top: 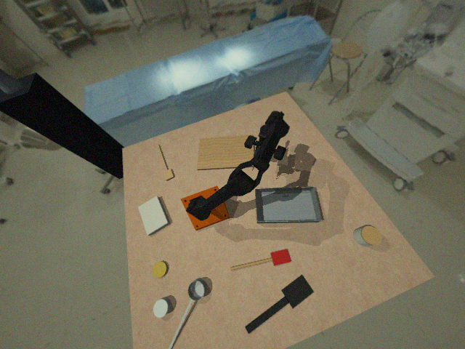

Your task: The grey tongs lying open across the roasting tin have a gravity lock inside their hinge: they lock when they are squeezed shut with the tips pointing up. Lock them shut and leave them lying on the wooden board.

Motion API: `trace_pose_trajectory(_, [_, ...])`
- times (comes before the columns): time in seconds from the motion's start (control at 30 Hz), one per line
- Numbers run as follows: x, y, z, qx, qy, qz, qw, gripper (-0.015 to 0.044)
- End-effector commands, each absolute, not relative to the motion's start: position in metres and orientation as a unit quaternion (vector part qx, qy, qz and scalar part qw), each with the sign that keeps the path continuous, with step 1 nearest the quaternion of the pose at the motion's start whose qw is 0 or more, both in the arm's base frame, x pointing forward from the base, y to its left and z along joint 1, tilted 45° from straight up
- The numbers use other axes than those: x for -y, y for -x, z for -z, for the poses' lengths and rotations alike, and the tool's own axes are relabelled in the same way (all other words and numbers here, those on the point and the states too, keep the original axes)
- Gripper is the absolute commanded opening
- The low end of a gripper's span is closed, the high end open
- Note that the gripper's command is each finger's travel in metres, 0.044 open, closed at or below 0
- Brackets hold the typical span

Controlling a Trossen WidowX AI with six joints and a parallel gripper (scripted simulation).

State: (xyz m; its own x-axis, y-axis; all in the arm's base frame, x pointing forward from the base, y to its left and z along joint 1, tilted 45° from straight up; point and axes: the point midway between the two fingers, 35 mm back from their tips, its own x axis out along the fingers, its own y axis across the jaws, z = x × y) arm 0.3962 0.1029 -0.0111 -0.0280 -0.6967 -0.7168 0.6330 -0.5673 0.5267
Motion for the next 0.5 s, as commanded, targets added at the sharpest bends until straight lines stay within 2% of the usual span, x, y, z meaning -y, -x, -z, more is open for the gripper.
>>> trace_pose_trajectory(0.0, [-0.109, -0.396, 0.012, 0.011, -0.513, 0.714, 0.476, -0.015])
trace_pose_trajectory(0.47, [-0.129, -0.388, 0.026, -0.178, -0.375, 0.691, 0.592, -0.015])
